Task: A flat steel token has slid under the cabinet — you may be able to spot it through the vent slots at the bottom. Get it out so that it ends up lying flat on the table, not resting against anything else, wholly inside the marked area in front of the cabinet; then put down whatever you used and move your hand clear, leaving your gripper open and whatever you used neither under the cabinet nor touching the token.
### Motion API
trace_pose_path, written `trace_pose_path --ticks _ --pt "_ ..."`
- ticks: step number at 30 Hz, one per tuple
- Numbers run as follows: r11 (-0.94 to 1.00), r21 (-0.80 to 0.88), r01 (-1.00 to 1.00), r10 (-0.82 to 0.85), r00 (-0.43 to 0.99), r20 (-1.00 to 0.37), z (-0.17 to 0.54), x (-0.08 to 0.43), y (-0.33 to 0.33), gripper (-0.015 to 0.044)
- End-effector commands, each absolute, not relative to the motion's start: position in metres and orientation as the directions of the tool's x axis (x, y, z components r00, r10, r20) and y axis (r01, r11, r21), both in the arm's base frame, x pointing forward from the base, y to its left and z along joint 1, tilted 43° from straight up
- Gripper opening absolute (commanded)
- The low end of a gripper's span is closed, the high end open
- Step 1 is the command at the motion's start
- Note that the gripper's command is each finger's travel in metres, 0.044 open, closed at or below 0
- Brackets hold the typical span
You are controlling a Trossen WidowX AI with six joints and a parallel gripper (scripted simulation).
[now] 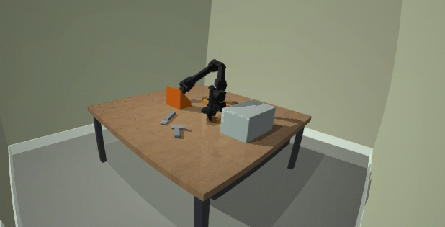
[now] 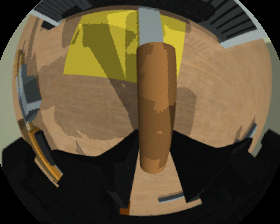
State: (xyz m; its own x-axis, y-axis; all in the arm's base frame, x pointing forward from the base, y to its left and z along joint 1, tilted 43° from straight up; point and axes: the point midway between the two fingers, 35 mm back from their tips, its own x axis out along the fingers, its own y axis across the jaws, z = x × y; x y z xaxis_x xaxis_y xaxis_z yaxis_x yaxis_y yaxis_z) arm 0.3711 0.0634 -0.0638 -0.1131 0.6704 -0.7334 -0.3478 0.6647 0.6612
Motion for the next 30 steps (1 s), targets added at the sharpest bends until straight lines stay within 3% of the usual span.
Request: trace_pose_path --ticks 1,30 --pt "0.664 0.662 -0.349 0.67 -0.115 -0.733 -0.066 0.366 0.062 0.0" --pt "0.664 0.662 -0.348 0.67 -0.116 -0.733 -0.071 0.337 0.051 0.0"
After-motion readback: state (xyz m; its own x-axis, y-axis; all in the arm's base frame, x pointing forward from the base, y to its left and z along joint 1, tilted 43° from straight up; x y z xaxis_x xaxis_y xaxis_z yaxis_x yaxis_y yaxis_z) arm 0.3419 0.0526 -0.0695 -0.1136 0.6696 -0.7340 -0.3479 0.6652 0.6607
